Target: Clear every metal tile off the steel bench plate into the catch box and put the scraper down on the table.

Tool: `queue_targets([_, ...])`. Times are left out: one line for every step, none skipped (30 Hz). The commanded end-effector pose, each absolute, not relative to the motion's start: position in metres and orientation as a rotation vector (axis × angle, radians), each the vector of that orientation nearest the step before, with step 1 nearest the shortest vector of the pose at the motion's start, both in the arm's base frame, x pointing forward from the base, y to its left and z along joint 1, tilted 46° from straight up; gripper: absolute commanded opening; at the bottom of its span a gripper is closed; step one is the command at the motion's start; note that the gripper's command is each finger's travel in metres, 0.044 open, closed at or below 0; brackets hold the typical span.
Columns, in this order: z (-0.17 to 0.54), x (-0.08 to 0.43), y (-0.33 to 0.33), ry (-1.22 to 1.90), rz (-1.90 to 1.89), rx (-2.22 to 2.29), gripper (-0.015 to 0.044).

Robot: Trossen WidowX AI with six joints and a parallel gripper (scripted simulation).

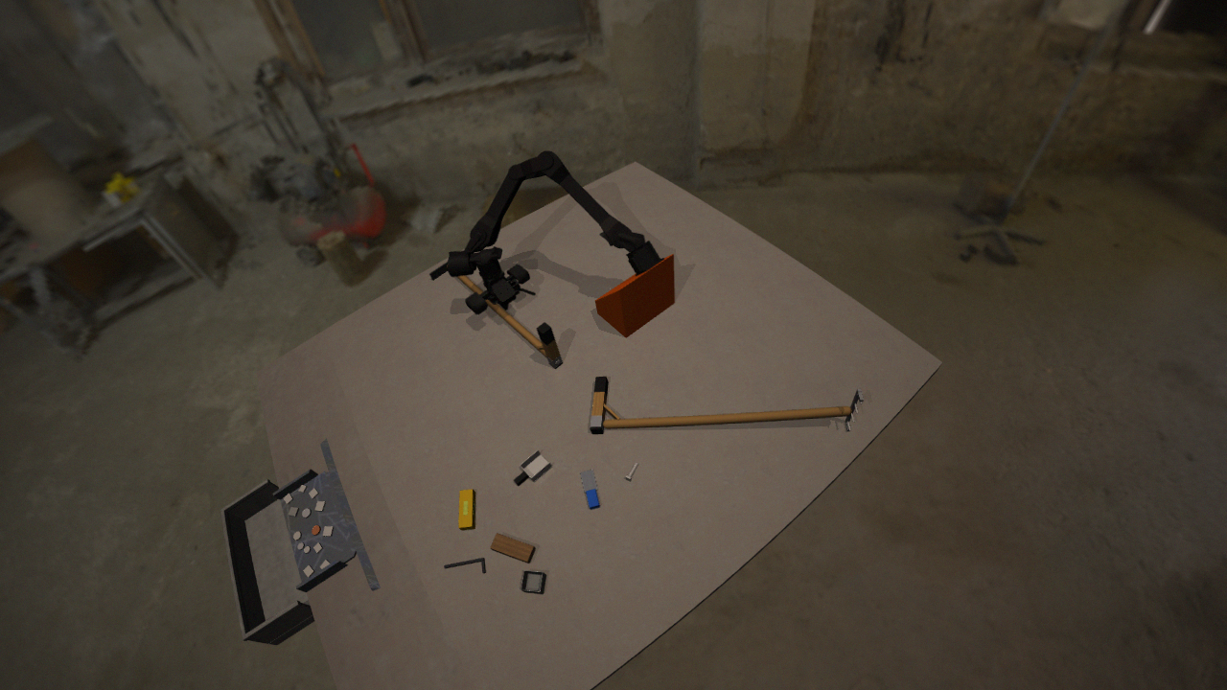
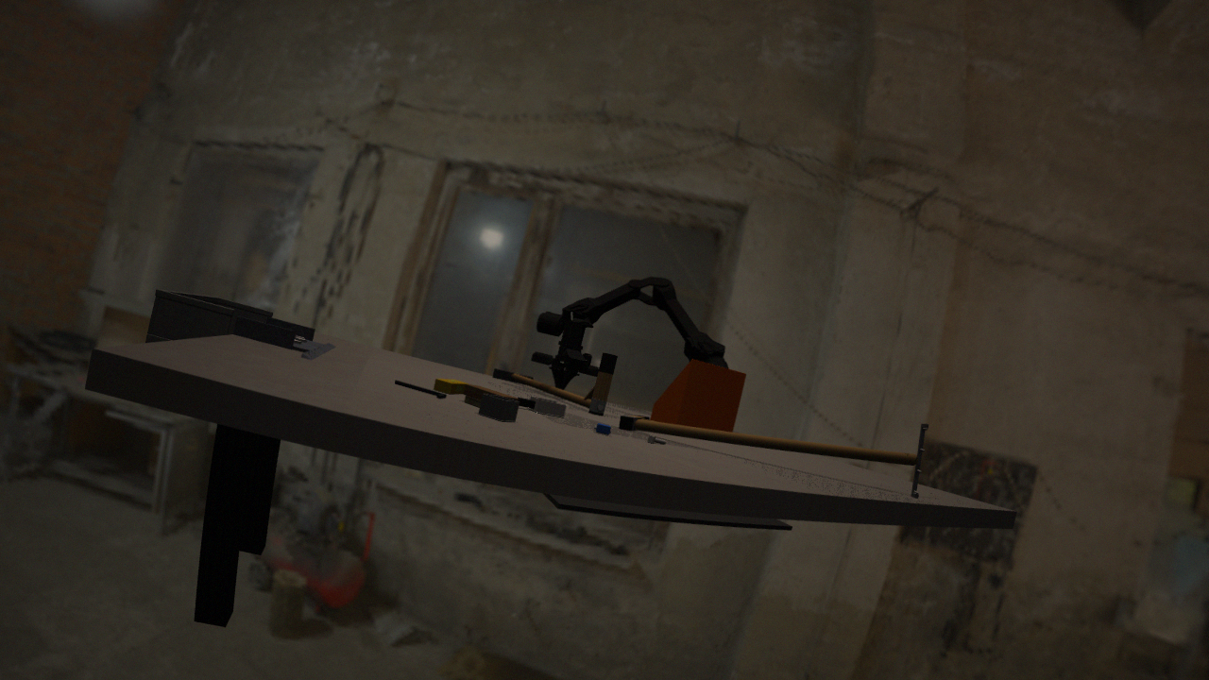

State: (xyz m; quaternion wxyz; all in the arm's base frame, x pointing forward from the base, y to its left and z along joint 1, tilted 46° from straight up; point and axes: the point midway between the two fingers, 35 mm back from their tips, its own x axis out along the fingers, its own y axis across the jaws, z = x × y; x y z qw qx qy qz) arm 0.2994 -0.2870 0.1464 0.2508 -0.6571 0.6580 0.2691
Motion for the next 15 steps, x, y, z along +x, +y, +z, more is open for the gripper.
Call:
queue_targets([0.144, 0.305, -0.288, 1.794, 0.732, -1.783, 0.0])
queue_targets([0.144, 0.306, -0.288, 1.794, 0.732, -1.782, 0.0])
queue_targets([0.144, 0.307, -0.288, 1.794, 0.732, -1.782, 0.0])
queue_targets([0.144, 0.308, -0.288, 1.794, 0.732, -1.782, 0.0])
queue_targets([0.144, 0.309, -0.288, 1.794, 0.732, -1.782, 0.0])
queue_targets([0.144, 0.31, -0.288, 1.793, 0.732, -1.782, 0.0])
queue_targets([0.144, 0.311, -0.288, 1.793, 0.732, -1.782, 0.0])
queue_targets([0.144, 0.312, -0.288, 1.793, 0.732, -1.782, 0.0])
queue_targets([0.144, 0.313, -0.288, 1.793, 0.732, -1.782, 0.0])
queue_targets([0.144, 0.314, -0.288, 1.793, 0.732, -1.782, 0.0])
queue_targets([0.144, 0.315, -0.288, 1.793, 0.732, -1.782, 0.0])
queue_targets([0.144, 0.316, -0.288, 1.793, 0.732, -1.782, 0.0])
queue_targets([0.144, 0.317, -0.288, 1.793, 0.732, -1.782, 0.0])
queue_targets([0.144, 0.318, -0.288, 1.793, 0.732, -1.782, 0.0])
queue_targets([0.144, 0.319, -0.288, 1.793, 0.732, -1.782, 0.0])
